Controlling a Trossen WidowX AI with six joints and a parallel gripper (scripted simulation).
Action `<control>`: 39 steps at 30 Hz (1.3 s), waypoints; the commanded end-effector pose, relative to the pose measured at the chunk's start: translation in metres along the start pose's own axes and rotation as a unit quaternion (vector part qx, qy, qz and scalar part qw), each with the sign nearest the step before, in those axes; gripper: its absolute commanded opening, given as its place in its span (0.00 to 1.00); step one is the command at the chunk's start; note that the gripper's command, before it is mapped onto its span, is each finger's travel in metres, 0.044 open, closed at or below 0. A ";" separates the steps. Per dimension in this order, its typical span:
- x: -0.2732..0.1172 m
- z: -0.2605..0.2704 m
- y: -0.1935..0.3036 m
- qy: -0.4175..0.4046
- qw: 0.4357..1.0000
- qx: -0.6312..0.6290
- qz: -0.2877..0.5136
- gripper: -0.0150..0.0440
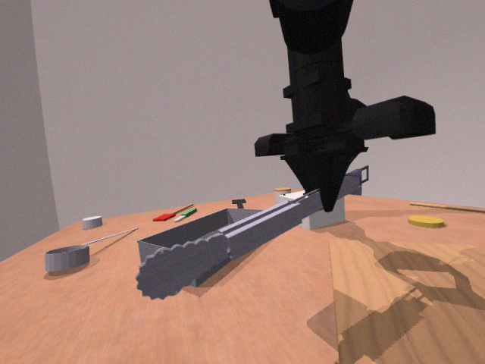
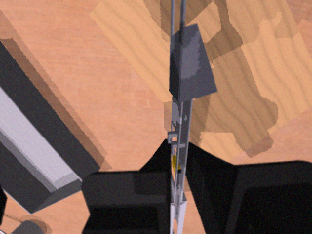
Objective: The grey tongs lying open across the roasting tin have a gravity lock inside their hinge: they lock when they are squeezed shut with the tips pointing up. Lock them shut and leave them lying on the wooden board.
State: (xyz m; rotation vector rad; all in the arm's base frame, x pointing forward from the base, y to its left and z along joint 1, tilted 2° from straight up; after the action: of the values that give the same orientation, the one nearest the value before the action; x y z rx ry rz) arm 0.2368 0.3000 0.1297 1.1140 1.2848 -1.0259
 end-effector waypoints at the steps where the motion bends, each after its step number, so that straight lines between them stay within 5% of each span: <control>1: -0.004 -0.021 -0.015 0.004 0.999 -0.039 0.005 0.00; 24: -0.003 -0.090 -0.093 0.007 0.983 -0.181 0.008 0.00; 39: 0.017 -0.106 -0.097 0.030 0.962 -0.221 0.156 0.00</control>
State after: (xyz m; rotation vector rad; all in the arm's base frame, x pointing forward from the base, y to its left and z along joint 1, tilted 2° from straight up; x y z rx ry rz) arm 0.1238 0.3840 0.1097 0.9292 1.2922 -0.5142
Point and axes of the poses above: the point midway between the two fingers, 35 mm back from their tips, its own x axis out along the fingers, its own z axis across the jaws, y = z × x, the point moved 3 cm from there along -x, back along the fingers, and after that the axes turned 2 degrees about x, right-handed, at the moved point
